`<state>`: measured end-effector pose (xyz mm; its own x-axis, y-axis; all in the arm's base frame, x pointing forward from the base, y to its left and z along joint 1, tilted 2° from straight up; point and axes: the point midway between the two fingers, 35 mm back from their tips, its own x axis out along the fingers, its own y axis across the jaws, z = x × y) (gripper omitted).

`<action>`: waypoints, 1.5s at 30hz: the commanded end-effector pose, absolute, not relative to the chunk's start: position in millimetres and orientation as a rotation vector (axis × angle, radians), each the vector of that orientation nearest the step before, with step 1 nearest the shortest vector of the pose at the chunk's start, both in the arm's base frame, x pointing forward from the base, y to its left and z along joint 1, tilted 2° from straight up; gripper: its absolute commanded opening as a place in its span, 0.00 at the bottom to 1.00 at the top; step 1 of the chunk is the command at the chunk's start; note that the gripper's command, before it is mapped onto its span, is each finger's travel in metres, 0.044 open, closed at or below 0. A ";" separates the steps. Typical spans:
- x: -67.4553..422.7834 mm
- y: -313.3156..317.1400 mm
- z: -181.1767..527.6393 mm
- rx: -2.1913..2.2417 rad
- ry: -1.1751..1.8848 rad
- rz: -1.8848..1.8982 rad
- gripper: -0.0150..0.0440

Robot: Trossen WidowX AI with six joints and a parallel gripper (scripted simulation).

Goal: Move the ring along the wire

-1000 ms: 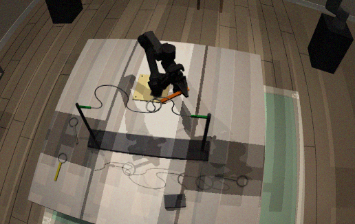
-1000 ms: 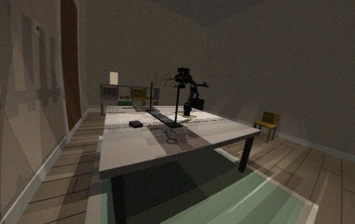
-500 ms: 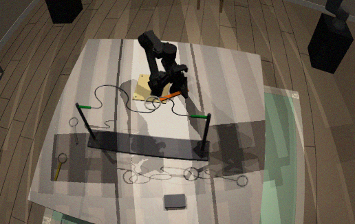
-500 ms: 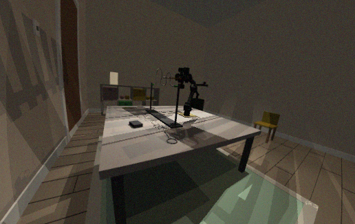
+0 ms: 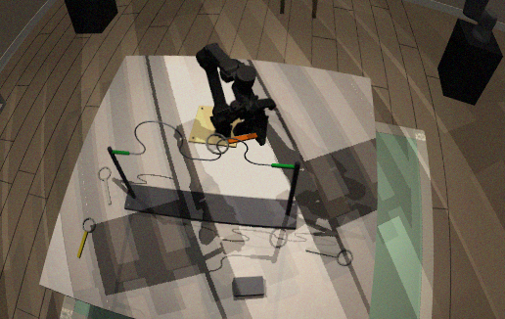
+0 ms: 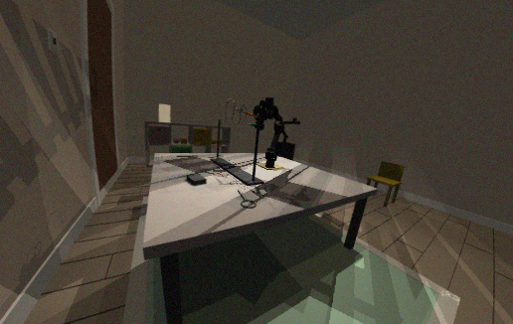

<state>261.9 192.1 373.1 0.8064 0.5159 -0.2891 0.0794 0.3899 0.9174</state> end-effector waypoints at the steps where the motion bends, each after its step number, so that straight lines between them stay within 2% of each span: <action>1: 262.5 191.2 369.9 1.072 0.597 0.283 0.00; 45: 268.8 133.9 325.9 0.026 0.526 0.019 0.00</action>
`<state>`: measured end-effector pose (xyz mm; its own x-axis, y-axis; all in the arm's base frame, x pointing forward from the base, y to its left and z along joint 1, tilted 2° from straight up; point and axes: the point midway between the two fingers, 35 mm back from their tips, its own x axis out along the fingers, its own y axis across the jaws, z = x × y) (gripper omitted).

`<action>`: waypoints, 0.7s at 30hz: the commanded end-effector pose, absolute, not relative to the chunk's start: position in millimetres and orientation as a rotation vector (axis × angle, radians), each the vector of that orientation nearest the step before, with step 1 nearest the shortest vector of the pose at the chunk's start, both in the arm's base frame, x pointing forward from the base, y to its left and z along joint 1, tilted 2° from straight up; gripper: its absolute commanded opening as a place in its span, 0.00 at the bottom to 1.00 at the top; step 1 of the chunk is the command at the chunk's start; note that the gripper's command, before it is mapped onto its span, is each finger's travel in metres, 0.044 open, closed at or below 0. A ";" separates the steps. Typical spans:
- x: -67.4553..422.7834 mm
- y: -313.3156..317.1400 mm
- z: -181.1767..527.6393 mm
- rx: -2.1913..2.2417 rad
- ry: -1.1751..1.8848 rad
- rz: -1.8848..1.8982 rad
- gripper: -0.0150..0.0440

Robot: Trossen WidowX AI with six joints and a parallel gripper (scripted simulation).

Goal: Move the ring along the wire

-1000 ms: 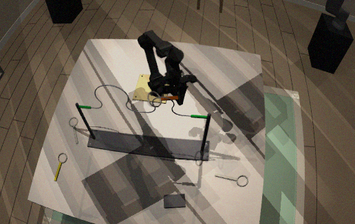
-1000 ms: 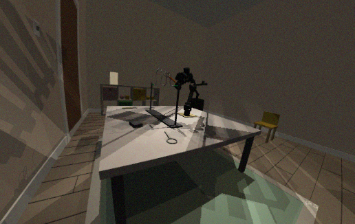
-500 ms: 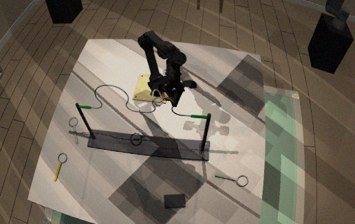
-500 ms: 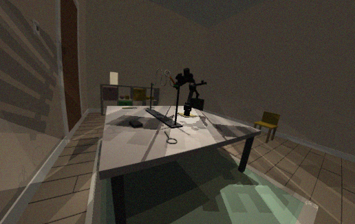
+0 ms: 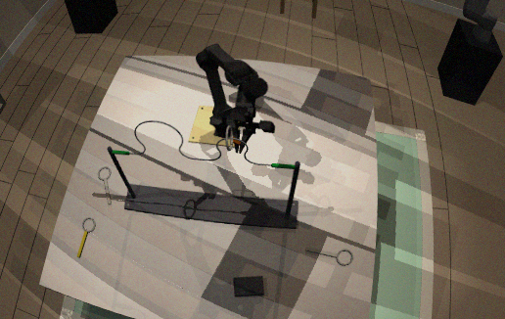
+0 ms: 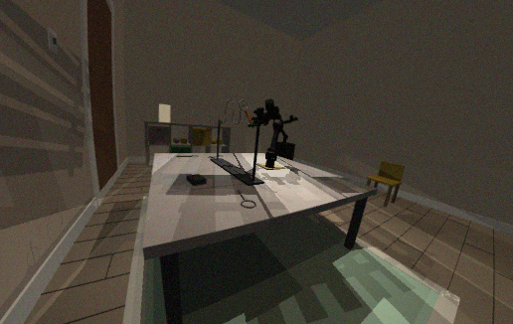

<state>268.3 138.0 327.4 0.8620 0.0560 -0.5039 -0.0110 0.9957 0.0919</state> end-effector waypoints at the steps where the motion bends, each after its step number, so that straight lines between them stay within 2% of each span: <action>1: 269.0 132.2 325.7 0.002 0.523 0.013 0.00; 21: 273.2 98.5 330.9 -0.472 0.455 -0.107 0.00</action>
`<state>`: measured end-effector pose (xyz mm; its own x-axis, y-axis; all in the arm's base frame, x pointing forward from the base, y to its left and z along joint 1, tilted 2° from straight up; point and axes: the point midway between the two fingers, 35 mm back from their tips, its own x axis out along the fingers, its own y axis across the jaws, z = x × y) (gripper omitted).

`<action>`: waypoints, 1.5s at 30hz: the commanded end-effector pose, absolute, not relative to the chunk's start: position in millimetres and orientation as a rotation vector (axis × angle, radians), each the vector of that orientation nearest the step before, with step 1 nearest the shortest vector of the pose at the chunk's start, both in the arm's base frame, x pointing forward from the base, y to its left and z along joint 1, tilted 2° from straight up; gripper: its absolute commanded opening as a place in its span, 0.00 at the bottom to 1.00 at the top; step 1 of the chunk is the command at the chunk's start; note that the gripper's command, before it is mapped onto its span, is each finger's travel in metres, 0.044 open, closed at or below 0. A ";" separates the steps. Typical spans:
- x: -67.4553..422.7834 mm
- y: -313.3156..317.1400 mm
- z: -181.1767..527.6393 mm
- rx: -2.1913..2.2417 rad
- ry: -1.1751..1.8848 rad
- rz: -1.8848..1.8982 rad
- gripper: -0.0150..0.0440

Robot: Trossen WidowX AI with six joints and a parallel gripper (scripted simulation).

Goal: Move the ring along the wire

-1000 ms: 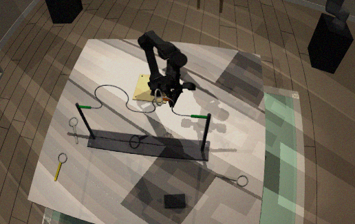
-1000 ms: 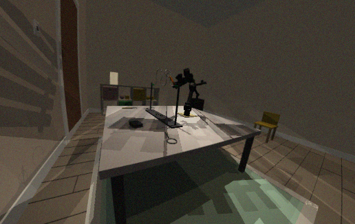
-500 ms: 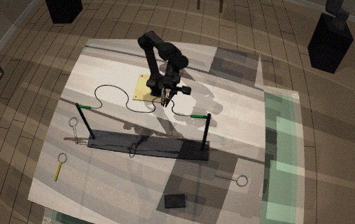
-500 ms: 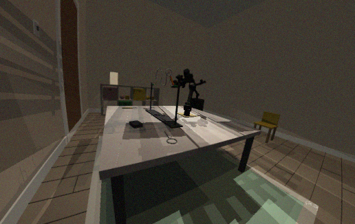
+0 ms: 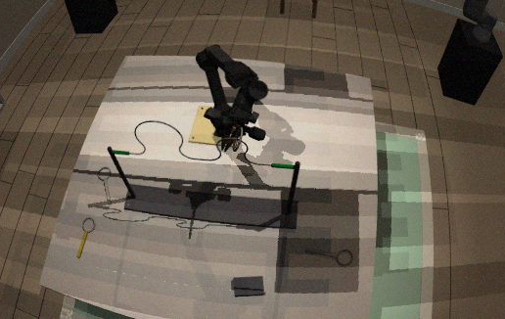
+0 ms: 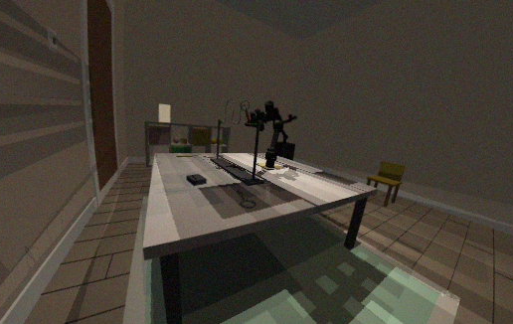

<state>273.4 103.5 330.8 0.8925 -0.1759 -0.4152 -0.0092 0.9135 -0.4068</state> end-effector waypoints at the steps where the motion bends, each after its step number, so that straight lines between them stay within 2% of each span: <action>1: 273.4 97.0 331.6 -0.496 0.451 -0.113 0.00; 45: 279.5 56.0 389.0 -1.501 0.231 -0.365 0.00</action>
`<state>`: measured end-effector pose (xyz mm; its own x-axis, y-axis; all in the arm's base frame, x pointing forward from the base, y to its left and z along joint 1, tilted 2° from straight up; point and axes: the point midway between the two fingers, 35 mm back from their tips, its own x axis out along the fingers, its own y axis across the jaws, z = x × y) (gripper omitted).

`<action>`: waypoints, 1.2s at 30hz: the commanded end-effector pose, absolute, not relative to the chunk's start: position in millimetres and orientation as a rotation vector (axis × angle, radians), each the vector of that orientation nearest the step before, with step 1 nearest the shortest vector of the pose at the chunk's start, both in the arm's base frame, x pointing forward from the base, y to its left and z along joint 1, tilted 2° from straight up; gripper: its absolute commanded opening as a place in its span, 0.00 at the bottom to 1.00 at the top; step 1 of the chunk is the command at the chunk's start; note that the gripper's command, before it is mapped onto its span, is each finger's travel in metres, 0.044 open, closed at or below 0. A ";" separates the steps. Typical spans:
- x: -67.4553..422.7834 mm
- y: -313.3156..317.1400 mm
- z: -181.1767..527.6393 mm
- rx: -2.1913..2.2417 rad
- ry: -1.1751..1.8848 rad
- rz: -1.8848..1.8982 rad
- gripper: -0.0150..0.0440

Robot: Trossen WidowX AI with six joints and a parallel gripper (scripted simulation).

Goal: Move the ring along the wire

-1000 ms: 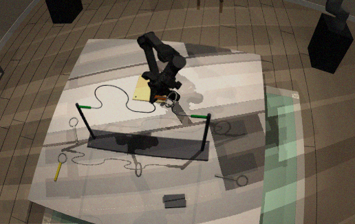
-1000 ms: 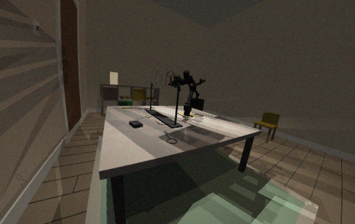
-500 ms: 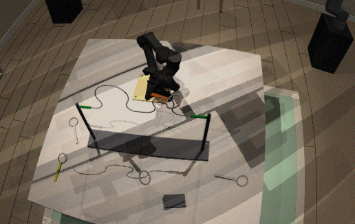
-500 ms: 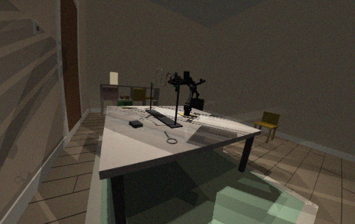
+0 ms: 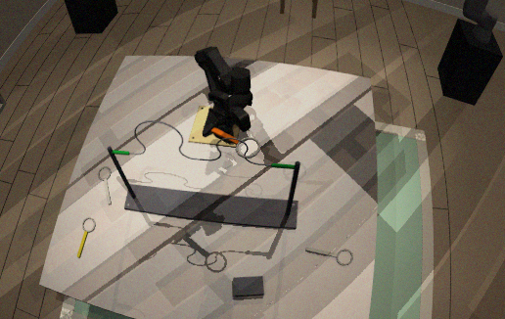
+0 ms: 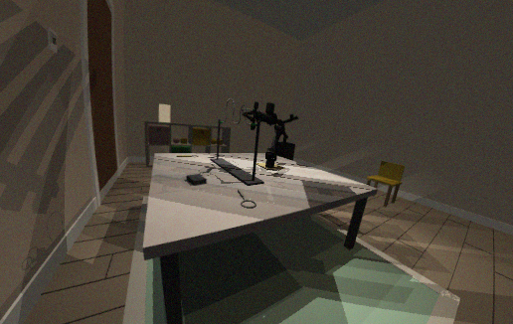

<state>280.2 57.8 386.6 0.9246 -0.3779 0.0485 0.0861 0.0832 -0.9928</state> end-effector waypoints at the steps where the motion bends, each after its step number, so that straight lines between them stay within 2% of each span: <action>1: 279.5 55.9 390.4 -1.521 0.226 -0.370 0.00; 18: 279.8 54.1 400.5 -1.756 0.159 -0.432 0.00; 36: 279.9 48.0 363.3 -1.583 0.211 -0.390 0.00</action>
